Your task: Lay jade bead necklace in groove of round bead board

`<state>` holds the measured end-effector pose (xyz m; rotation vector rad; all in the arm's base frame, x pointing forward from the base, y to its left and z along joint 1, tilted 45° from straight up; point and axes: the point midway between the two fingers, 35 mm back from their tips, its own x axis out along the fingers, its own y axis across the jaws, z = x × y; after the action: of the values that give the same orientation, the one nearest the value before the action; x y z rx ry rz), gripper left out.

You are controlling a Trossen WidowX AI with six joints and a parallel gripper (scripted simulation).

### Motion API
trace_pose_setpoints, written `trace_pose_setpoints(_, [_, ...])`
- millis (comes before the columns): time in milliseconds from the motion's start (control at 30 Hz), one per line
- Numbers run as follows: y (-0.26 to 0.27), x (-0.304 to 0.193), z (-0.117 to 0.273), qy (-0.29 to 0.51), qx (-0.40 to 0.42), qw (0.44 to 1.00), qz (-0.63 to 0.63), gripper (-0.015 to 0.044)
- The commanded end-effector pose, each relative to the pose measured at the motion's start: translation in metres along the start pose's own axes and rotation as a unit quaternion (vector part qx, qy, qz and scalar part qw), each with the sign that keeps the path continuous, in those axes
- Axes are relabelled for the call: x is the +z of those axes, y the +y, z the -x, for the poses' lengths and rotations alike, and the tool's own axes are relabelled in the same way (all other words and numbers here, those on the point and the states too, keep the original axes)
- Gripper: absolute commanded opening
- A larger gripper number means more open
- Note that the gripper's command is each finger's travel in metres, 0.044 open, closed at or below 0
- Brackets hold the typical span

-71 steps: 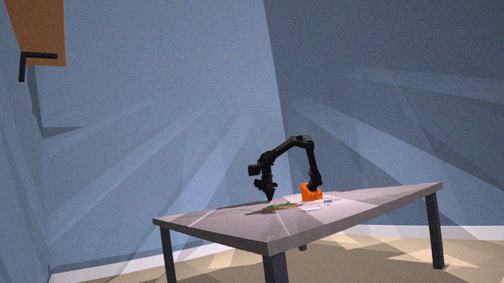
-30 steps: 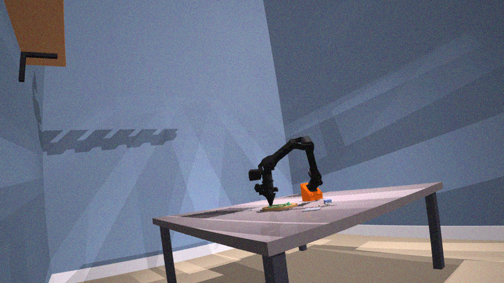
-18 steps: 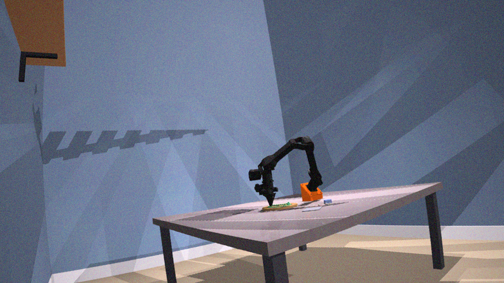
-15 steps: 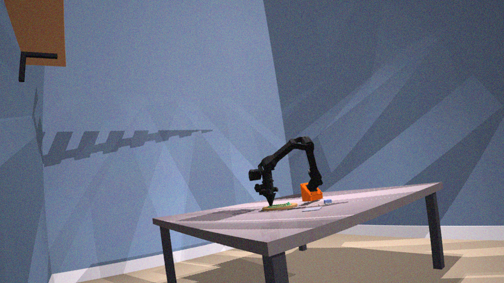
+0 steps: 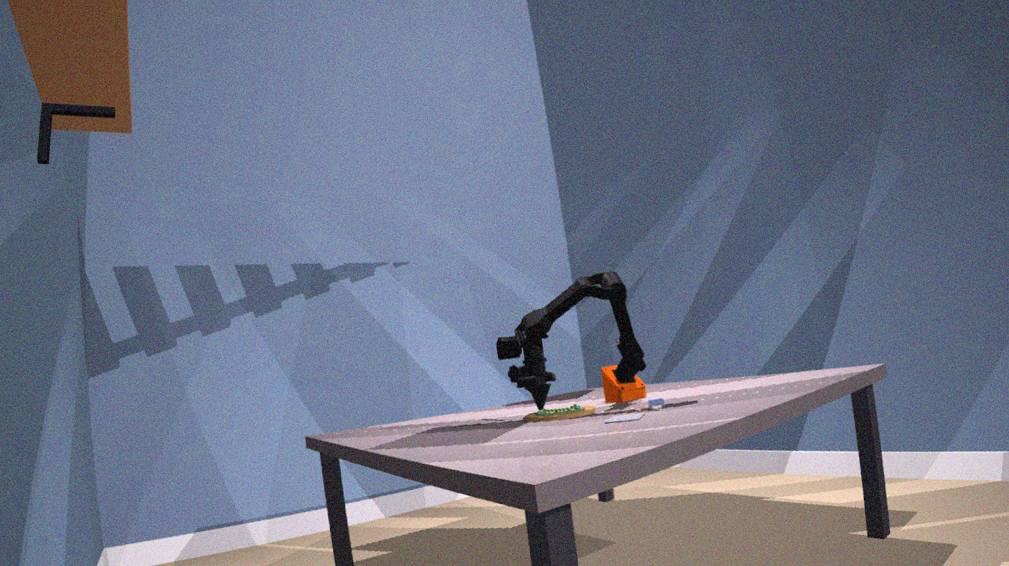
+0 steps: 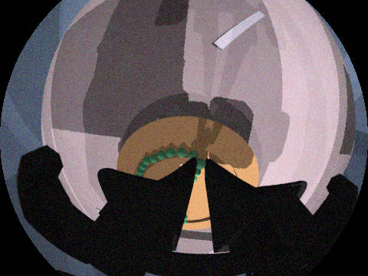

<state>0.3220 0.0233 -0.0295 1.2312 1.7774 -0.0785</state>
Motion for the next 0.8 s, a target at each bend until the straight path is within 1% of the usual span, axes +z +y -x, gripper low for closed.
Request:
trace_pose_setpoints(0, [-0.0039,0.0037,-0.0001,0.0,-0.001,1.0,0.001,0.0])
trace_pose_setpoints(300, [-0.0039,0.0037,-0.0084,0.0,-0.001,1.0,0.001,0.0])
trace_pose_setpoints(767, [-0.003,0.0043,-0.0033,-0.001,-0.001,1.0,0.003,0.0368])
